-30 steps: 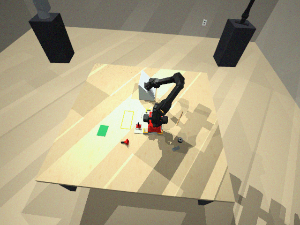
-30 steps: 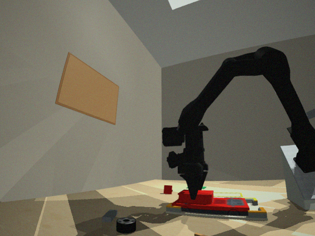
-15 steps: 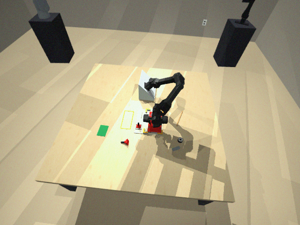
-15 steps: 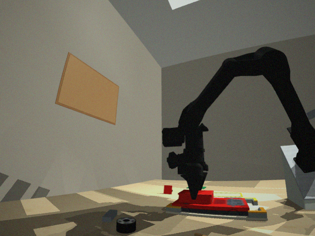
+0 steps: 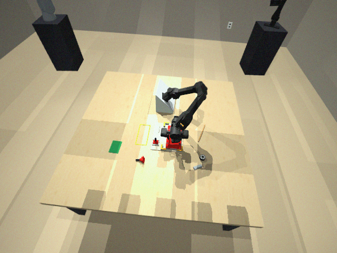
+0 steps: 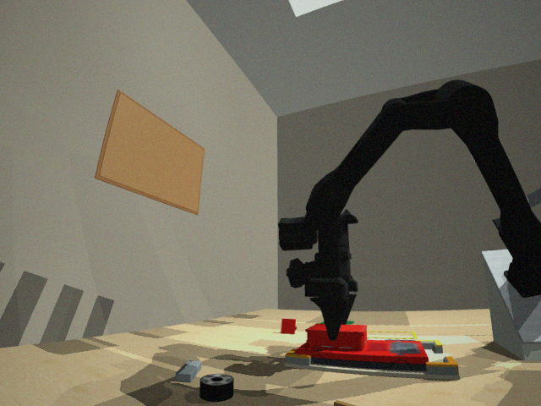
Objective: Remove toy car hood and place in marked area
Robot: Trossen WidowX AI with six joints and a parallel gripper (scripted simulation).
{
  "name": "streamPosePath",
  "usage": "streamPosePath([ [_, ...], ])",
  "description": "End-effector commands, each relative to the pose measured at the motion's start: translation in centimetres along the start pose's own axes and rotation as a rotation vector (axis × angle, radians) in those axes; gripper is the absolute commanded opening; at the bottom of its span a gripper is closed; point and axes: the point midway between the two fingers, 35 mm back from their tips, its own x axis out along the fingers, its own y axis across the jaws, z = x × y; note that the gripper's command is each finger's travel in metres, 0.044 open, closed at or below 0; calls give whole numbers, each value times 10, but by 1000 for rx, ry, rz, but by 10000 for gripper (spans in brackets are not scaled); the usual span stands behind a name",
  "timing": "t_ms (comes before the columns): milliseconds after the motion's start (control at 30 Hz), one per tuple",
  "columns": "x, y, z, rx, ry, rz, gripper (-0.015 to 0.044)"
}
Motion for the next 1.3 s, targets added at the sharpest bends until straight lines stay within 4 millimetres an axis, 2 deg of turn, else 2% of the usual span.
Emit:
streamPosePath([
  [0, -2, 0, 0, -6, 0, -3, 0],
  [933, -21, 0, 0, -5, 0, -2, 0],
  [1067, -33, -1, 1, -5, 0, -3, 0],
  [1267, -64, -1, 1, -4, 0, -4, 0],
])
